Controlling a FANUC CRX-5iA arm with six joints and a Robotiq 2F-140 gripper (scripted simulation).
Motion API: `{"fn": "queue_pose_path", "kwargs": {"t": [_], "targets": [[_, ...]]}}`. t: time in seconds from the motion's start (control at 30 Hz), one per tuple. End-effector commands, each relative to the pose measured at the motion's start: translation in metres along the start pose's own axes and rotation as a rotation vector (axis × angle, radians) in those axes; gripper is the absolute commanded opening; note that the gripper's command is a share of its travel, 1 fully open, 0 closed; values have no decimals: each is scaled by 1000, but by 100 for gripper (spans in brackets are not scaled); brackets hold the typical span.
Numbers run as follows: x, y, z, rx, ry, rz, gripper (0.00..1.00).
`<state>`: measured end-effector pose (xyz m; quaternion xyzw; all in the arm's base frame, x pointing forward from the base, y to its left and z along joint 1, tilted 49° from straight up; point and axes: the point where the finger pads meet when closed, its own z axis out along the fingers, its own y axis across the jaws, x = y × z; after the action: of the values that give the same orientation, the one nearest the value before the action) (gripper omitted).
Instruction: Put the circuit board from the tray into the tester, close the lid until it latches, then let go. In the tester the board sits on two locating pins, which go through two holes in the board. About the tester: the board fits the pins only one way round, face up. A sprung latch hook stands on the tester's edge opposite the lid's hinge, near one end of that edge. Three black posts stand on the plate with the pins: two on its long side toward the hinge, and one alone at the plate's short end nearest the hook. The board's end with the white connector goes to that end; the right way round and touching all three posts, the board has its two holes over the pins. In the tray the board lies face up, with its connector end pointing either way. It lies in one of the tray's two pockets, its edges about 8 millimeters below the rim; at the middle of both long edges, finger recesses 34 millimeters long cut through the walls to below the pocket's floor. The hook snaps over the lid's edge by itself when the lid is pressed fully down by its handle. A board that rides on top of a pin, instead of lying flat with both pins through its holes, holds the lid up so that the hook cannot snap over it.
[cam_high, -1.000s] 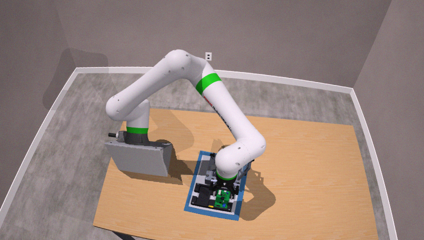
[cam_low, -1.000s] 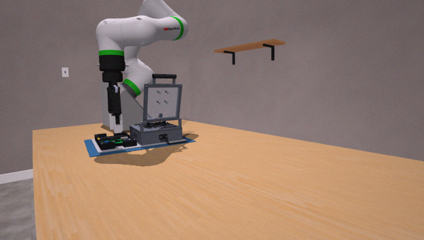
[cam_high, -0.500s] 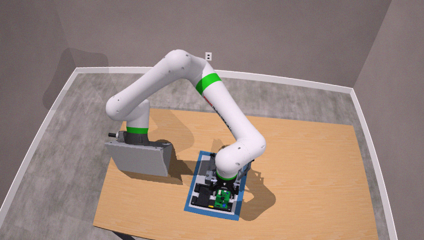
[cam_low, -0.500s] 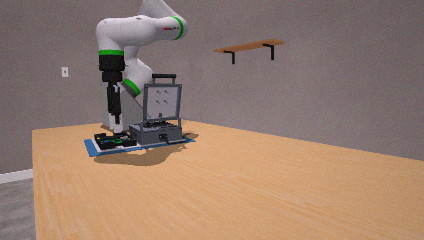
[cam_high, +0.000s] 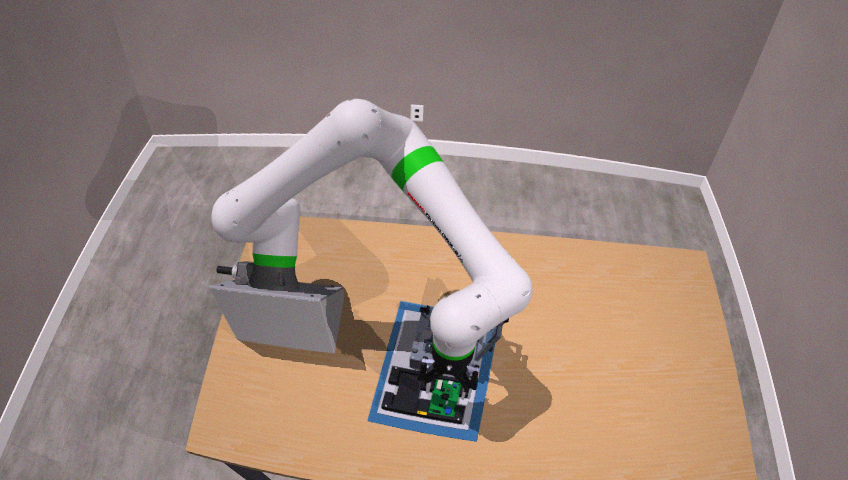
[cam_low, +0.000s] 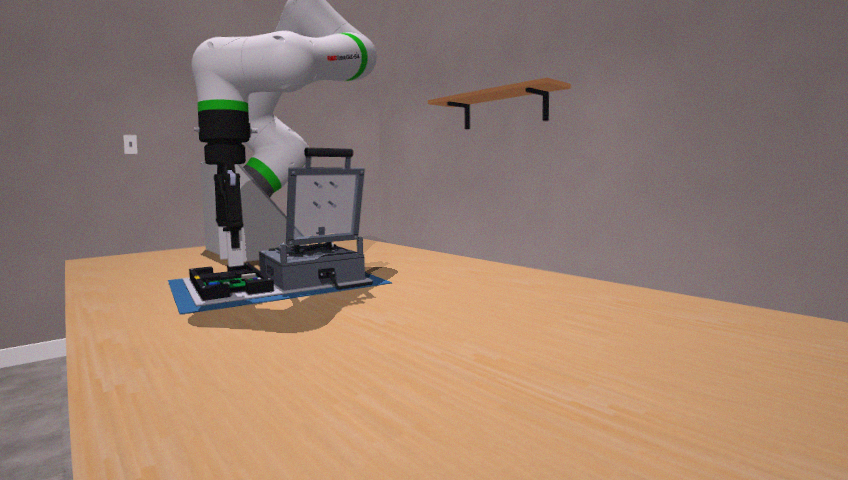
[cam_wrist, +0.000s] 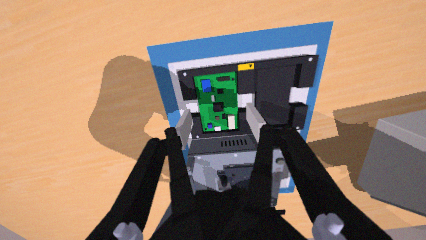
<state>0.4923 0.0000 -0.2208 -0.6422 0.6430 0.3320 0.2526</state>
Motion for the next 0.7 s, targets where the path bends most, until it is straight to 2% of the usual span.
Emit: {"fn": "queue_pose_path", "kwargs": {"t": [0.0,0.67], "targets": [[0,0,0,0,0,0,58],[0,0,-3,0,0,0,58]]}}
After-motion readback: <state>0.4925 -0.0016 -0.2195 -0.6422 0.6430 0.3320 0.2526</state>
